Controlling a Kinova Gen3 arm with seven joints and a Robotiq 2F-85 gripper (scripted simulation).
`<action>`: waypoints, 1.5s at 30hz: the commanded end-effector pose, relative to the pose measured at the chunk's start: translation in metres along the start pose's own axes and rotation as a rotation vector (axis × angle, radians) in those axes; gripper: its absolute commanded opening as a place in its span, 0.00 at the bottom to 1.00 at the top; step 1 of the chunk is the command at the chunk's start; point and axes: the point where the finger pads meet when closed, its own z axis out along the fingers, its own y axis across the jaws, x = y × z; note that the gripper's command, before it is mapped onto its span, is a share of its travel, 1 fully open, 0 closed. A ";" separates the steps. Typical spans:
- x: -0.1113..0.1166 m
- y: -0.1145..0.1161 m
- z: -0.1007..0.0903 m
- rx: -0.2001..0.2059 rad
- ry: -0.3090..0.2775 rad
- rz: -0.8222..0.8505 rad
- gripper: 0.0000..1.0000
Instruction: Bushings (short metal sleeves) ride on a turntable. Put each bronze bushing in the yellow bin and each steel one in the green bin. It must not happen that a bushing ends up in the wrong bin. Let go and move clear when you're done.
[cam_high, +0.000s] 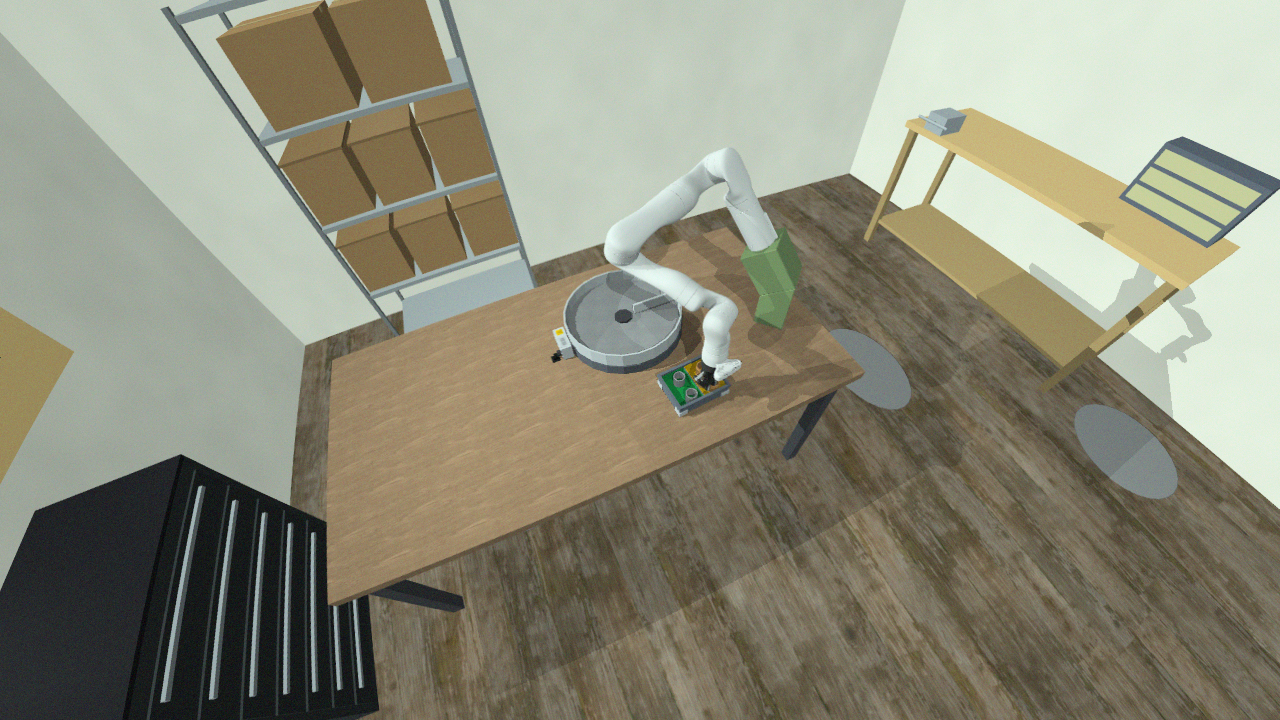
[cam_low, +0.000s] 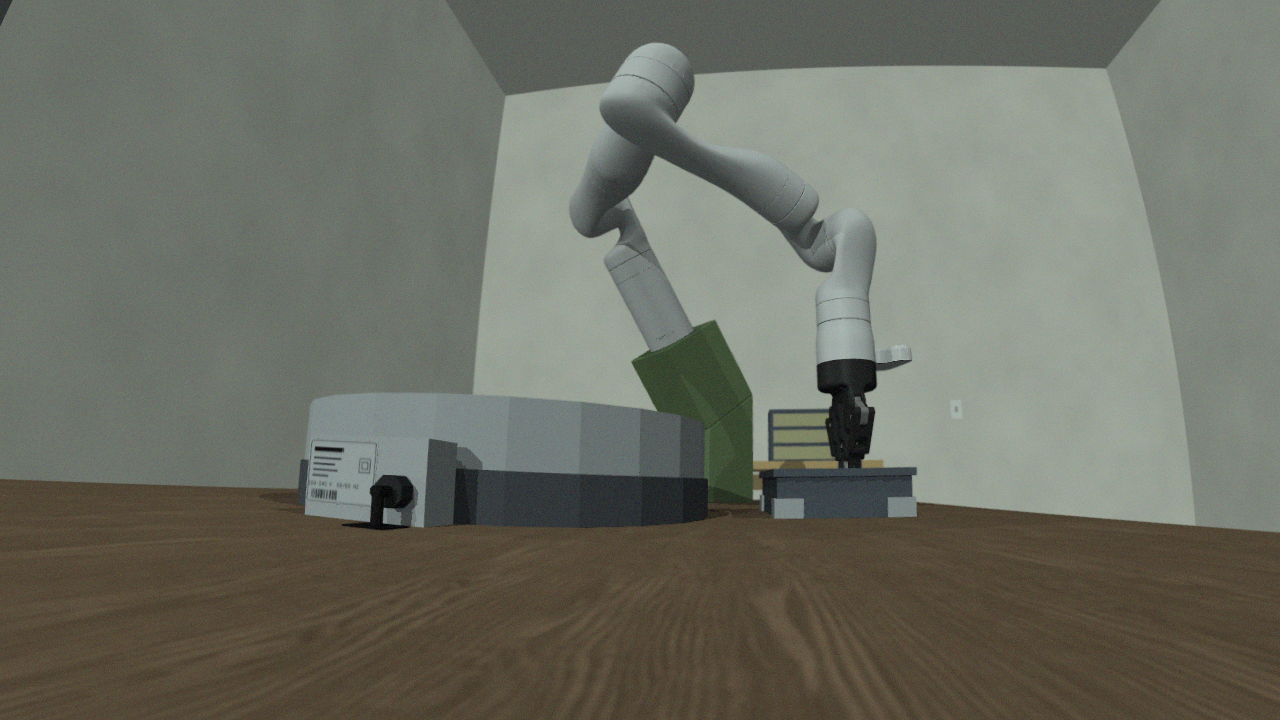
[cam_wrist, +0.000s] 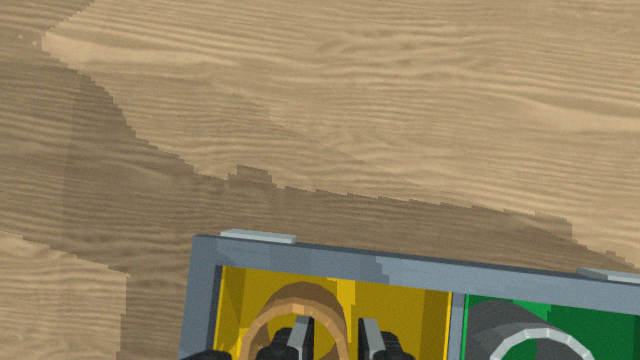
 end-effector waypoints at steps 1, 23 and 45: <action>0.001 0.000 -0.002 -0.001 0.001 0.000 0.19; 0.001 -0.001 -0.009 -0.001 0.001 0.000 0.19; 0.001 -0.001 -0.016 -0.001 0.001 0.000 0.19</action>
